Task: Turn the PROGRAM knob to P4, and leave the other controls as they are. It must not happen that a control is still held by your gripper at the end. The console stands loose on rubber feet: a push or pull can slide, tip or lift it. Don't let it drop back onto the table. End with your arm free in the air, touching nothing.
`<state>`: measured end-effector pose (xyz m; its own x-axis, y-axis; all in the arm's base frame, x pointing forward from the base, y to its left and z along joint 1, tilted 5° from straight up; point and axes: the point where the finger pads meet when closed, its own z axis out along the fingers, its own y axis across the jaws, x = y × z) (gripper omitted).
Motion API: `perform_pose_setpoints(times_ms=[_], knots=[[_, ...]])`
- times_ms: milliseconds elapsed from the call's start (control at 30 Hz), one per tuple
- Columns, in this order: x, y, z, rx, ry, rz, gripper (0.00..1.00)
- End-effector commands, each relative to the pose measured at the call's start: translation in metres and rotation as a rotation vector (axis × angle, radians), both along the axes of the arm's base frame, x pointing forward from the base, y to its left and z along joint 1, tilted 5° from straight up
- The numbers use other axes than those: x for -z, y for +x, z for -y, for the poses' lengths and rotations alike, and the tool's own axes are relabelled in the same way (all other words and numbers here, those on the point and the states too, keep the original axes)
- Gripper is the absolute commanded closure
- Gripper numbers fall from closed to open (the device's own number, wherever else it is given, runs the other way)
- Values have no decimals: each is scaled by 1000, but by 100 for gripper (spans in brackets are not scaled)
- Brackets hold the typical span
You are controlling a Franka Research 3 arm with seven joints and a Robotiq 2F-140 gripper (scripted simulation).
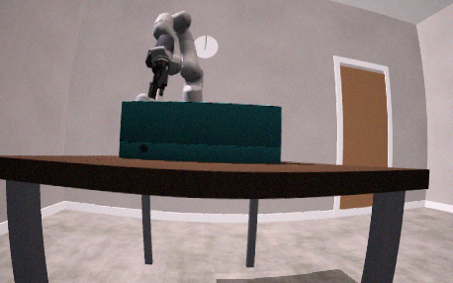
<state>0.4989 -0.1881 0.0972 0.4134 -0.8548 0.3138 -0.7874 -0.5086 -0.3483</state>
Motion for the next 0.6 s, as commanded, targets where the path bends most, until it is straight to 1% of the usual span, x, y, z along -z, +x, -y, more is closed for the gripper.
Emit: perform_pose_setpoints(times_ms=[0,167,567], knots=[[-15,-7,3,-127,-83,-26,56],[-25,-12,2,-127,-83,-26,56],[-28,-13,1,-127,-83,-26,56]])
